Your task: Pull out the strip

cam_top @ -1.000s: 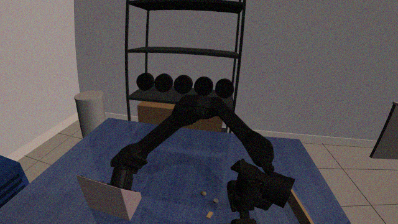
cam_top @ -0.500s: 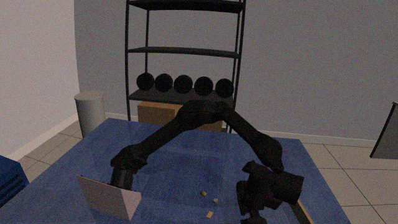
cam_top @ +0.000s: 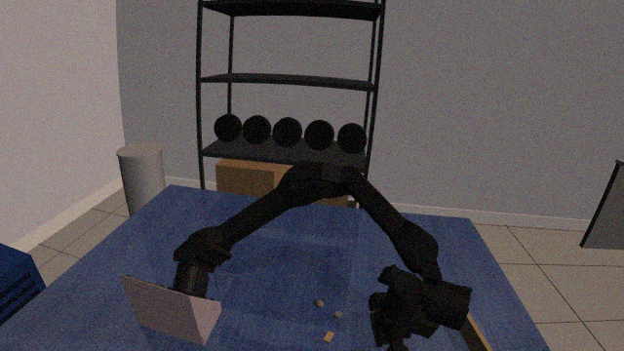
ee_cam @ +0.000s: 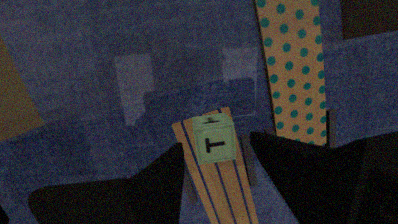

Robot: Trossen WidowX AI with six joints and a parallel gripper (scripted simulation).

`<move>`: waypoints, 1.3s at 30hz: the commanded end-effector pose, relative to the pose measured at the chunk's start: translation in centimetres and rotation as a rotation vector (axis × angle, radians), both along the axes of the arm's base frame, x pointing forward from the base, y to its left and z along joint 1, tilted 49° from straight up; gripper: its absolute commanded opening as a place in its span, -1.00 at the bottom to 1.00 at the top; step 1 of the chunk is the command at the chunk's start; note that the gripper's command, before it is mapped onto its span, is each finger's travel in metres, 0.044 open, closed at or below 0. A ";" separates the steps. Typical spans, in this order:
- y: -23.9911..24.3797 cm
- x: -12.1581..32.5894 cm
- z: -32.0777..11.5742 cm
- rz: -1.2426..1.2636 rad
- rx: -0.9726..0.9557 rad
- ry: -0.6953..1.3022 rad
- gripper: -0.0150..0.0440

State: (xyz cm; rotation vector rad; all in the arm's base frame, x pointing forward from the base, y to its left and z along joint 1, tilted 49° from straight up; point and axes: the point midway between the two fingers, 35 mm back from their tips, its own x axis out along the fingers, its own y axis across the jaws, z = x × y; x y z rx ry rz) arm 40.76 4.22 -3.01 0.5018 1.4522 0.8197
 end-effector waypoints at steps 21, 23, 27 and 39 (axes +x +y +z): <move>1.8 -0.3 -1.5 0.003 0.002 0.002 -0.02; 1.8 -0.3 -1.5 0.003 0.002 0.002 -0.07; 1.8 -0.3 -1.5 0.003 0.002 0.002 -0.16; -0.6 -3.6 0.3 0.001 0.002 0.006 -0.49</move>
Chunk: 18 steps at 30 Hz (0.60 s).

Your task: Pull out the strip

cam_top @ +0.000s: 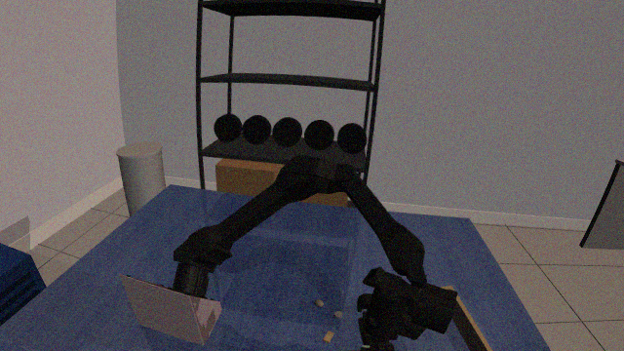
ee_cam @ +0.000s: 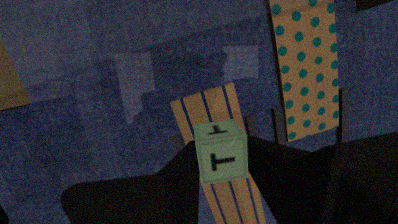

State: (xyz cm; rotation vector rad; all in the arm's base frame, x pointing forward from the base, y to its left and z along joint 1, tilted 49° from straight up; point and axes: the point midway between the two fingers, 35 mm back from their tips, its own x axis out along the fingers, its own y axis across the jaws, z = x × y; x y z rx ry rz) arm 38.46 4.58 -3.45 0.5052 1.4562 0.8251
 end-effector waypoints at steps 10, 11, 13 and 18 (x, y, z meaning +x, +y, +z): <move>-2.2 -3.7 1.9 -0.003 0.000 0.005 -0.49; -2.3 -3.9 1.9 -0.003 0.000 0.005 -0.49; -2.3 -4.5 1.9 -0.003 0.000 0.005 -0.49; -2.5 -6.3 2.0 -0.003 0.000 0.006 -0.49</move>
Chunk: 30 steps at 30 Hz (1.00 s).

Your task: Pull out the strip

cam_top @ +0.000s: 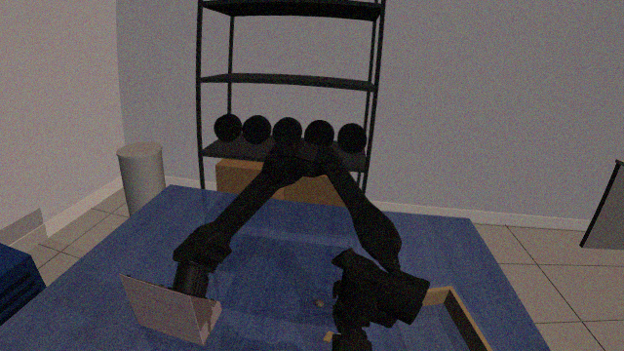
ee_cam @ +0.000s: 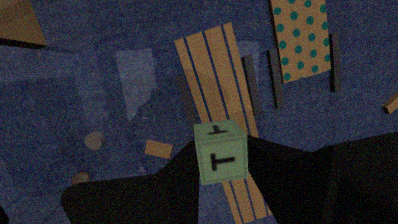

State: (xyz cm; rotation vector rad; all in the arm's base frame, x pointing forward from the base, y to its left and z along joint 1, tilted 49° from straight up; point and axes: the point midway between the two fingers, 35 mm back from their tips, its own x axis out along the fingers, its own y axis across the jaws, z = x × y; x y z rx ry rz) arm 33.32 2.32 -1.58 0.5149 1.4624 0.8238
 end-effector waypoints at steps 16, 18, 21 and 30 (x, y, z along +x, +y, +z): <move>-3.0 -2.8 2.5 0.000 -0.005 -0.002 -0.49; -3.0 -2.8 2.5 0.000 -0.005 -0.002 -0.49; -3.0 -2.8 2.5 0.000 -0.005 -0.002 -0.49; -3.0 -2.8 2.5 0.000 -0.005 -0.002 -0.49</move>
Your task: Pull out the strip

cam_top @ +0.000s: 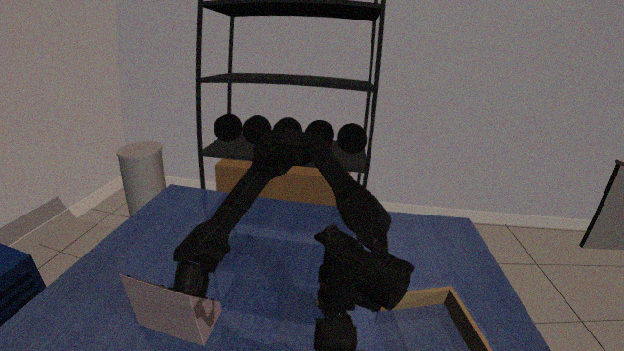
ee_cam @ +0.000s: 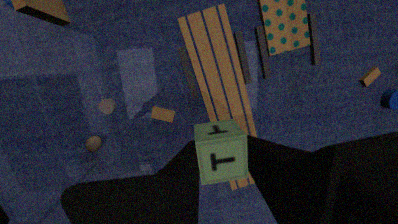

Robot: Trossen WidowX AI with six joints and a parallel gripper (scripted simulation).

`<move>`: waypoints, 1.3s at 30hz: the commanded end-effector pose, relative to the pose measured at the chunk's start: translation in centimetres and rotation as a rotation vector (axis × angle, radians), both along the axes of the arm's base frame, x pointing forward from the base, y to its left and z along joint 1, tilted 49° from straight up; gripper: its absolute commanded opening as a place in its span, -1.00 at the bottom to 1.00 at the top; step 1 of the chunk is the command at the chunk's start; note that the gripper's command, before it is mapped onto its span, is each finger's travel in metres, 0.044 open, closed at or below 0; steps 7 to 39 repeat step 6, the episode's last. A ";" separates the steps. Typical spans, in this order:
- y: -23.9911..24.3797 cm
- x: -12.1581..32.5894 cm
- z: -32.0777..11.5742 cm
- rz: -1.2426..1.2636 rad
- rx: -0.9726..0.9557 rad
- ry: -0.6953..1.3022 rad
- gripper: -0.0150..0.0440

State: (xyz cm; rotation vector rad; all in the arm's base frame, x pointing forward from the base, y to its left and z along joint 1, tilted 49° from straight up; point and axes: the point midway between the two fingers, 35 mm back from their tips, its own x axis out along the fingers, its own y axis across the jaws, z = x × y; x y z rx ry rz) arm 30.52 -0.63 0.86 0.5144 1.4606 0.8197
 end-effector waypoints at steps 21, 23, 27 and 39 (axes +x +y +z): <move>-0.1 0.0 0.1 0.004 -0.003 -0.001 -0.49; -0.1 0.0 0.1 0.004 -0.003 -0.001 -0.49; -0.1 0.0 0.1 0.004 -0.003 -0.001 -0.49; -0.1 0.0 0.1 0.004 -0.003 -0.001 -0.49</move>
